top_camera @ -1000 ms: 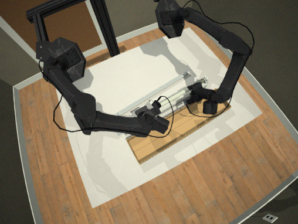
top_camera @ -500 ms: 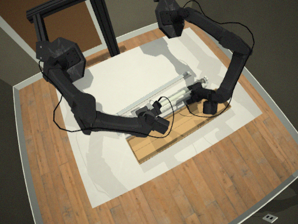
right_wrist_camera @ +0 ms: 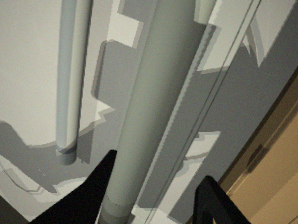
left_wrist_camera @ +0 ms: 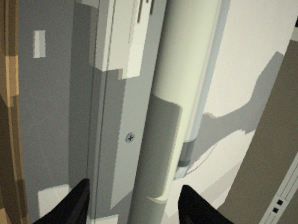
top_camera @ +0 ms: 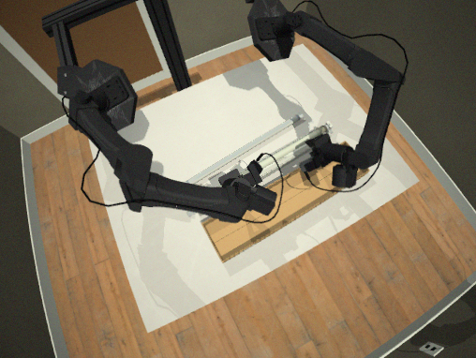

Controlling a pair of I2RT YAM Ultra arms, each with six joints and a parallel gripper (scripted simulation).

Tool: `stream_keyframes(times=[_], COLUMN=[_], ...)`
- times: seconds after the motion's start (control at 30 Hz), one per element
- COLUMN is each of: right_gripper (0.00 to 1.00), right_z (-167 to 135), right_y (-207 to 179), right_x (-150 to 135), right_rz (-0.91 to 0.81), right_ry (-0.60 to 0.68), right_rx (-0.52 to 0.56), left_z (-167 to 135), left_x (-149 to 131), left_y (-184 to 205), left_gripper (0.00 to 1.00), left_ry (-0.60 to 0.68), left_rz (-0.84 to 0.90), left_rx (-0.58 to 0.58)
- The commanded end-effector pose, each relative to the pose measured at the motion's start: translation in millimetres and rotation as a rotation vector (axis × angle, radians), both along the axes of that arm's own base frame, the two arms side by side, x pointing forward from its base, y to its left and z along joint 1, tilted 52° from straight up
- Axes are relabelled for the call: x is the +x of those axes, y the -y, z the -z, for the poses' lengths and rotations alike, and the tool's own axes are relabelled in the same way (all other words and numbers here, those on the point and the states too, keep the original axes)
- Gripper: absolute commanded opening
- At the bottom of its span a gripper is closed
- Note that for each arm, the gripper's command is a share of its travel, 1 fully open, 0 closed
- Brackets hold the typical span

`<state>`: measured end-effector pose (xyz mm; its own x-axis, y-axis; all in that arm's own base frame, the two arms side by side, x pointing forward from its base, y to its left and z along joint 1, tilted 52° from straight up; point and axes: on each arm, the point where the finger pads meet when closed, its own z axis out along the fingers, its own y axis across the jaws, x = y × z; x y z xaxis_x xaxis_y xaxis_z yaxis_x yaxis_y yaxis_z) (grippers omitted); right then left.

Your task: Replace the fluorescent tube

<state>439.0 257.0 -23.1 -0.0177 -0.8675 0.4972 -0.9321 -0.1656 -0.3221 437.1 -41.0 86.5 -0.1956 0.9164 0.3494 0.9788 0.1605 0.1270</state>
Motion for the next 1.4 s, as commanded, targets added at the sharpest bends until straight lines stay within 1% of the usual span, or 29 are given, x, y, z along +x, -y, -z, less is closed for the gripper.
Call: stream_keyframes(times=[0.0,0.03,0.07,0.1,0.13,0.2,0.23,0.27,0.4,0.43,0.5,0.53,0.57,0.6,0.67,0.7,0.73,0.87,1.07,1.23,1.27,1.3,1.37], right_gripper=[0.49,0.49,0.49,0.49,0.49,0.49,0.49,0.49,0.49,0.49,0.49,0.49,0.49,0.49,0.49,0.49,0.49,0.49,0.49,0.49,0.49,0.49,0.49], right_z=[-19,-21,-13,-36,-21,-24,-19,-21,-15,-7,-7,-10,2,8,-24,-24,-17,-14,-14,-12,-15,-10,-11], right_y=[-12,-14,-16,-22,-18,-17,-20,-22,-20,-18,-18,-16,-15,-16,-24,-26,-26,-34,-38,-47,-44,-44,-47], right_x=[-18,-20,-14,-8,-13,-16,-13,-12,-13,-16,-16,-14,-18,-19,-6,-4,-3,5,5,10,11,7,7], right_rz=[-0.011,-0.011,-0.018,-0.020,-0.021,-0.023,-0.024,-0.024,-0.028,-0.028,-0.028,-0.024,-0.028,-0.040,-0.053,-0.062,-0.069,-0.111,-0.134,-0.187,-0.175,-0.183,-0.201], right_ry=[-0.029,-0.030,-0.019,0.025,-0.005,-0.004,0.012,0.019,0.008,-0.008,-0.008,-0.010,-0.037,-0.029,0.054,0.067,0.069,0.126,0.149,0.225,0.221,0.208,0.231], right_rx=[-0.007,-0.008,0.003,0.046,0.018,0.018,0.033,0.039,0.029,0.014,0.014,0.012,-0.013,-0.008,0.029,0.033,0.028,0.040,0.043,0.057,0.058,0.052,0.050], left_z=[-13,-22,-26,-28,-25,-15,-17,-17,-26,-22,-22,-16,-16,-17,-15,-16,-15,-14,-14,-13,-12,-12,-12], left_x=[-14,-14,-6,-6,-6,-14,-13,-13,-8,-10,-10,-13,-16,-9,-6,-3,-1,6,5,11,9,6,6], left_y=[15,16,17,18,18,16,16,16,18,17,17,15,16,18,19,17,17,19,20,22,21,22,22], left_gripper=[0.49,0.49,0.49,0.49,0.49,0.49,0.49,0.49,0.49,0.49,0.49,0.49,0.49,0.49,0.49,0.49,0.49,0.49,0.49,0.49,0.49,0.49,0.49], left_ry=[-0.052,-0.038,0.010,0.013,0.008,-0.025,-0.019,-0.018,0.011,-0.004,-0.004,-0.021,-0.025,0.004,0.020,0.037,0.048,0.108,0.131,0.207,0.199,0.192,0.212], left_rz=[0.019,0.020,0.026,0.038,0.032,0.035,0.036,0.036,0.040,0.039,0.039,0.035,0.038,0.043,0.051,0.058,0.062,0.089,0.106,0.138,0.134,0.139,0.149], left_rx=[-0.003,-0.006,-0.020,-0.021,-0.019,-0.010,-0.012,-0.012,-0.021,-0.016,-0.016,-0.012,-0.011,-0.017,-0.015,-0.001,0.001,0.006,0.009,0.018,0.016,0.016,0.023])
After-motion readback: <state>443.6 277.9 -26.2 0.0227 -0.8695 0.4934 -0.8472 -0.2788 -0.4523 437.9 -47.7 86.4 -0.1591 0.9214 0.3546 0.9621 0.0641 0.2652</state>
